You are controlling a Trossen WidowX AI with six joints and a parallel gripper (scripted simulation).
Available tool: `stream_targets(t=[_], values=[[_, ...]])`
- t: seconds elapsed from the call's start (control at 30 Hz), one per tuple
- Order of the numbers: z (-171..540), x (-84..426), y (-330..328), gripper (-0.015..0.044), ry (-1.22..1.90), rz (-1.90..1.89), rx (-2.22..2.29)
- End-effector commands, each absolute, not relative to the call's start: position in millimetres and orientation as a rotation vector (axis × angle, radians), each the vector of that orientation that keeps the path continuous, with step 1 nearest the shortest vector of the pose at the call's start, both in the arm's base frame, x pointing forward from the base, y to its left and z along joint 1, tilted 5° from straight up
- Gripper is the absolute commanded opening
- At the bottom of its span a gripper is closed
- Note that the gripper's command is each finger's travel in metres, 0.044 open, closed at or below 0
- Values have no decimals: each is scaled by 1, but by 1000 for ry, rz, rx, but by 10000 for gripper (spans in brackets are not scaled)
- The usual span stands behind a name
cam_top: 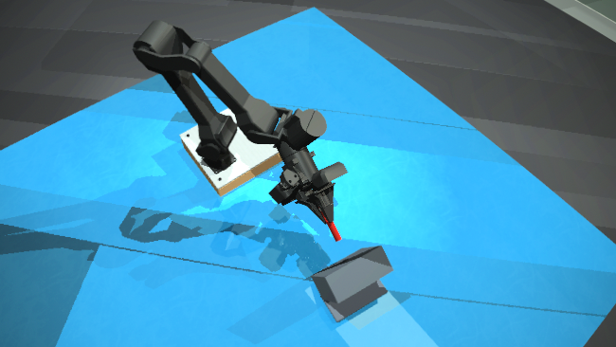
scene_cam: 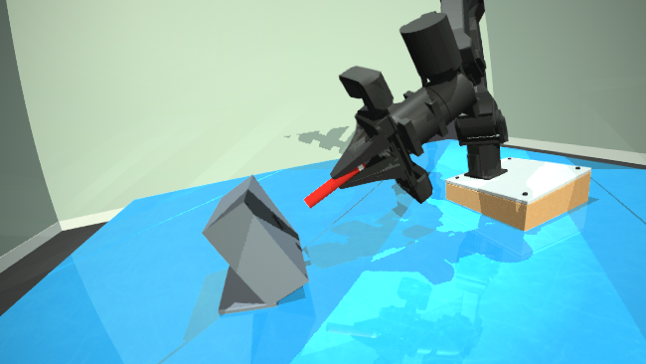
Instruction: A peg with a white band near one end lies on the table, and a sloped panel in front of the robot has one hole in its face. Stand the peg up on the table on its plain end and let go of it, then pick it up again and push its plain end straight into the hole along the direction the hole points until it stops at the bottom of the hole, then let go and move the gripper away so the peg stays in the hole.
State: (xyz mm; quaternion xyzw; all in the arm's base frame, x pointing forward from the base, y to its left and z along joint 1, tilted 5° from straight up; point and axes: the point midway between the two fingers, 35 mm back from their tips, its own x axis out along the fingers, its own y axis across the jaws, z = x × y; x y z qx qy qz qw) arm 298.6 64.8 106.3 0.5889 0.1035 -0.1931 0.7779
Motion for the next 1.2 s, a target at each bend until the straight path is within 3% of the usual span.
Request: stream_targets(t=[0.0,1.17], values=[[103,301,62,0,216,-419,1276],[92,327,50,0,174,-411,1291]])
